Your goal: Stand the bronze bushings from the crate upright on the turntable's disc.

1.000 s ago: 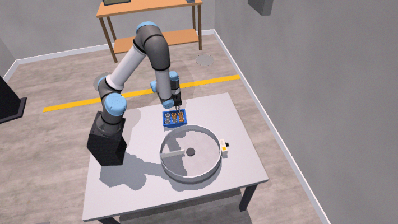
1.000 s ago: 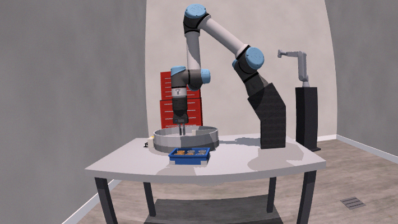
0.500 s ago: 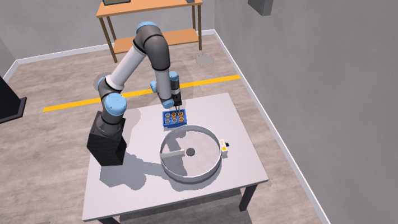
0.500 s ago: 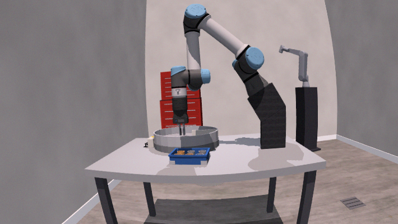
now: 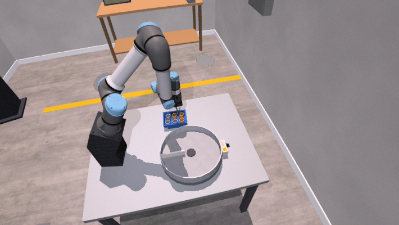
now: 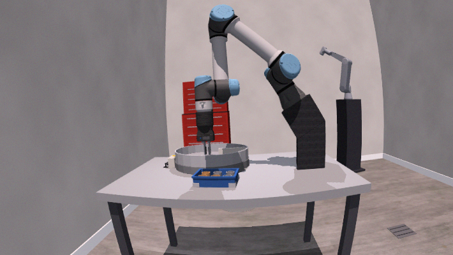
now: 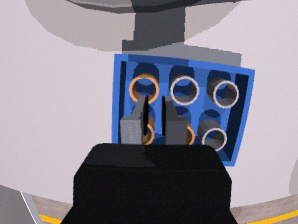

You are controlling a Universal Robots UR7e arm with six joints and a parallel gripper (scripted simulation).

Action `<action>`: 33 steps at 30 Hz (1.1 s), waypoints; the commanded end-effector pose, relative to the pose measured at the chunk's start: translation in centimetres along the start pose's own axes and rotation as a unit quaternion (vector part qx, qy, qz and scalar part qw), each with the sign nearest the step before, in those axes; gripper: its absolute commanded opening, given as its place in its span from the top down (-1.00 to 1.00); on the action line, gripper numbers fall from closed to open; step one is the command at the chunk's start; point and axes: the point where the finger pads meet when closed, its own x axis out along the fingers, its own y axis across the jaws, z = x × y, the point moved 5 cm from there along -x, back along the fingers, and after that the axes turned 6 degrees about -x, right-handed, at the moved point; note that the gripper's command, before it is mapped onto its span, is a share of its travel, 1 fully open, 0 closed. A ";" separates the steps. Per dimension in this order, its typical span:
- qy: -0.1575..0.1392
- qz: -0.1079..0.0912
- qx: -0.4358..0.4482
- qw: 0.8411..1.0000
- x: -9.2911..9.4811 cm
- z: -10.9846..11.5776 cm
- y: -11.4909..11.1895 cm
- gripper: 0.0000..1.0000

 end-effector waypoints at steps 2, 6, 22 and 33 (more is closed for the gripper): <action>0.000 -0.001 0.001 1.000 2.0 -0.1 -0.2 0.28; 0.000 -0.001 0.001 1.000 3.9 -0.1 -0.2 0.28; 0.000 -0.001 0.001 1.000 7.5 -0.1 -0.2 0.28; 0.000 -0.001 0.000 1.000 7.4 0.0 -0.1 0.28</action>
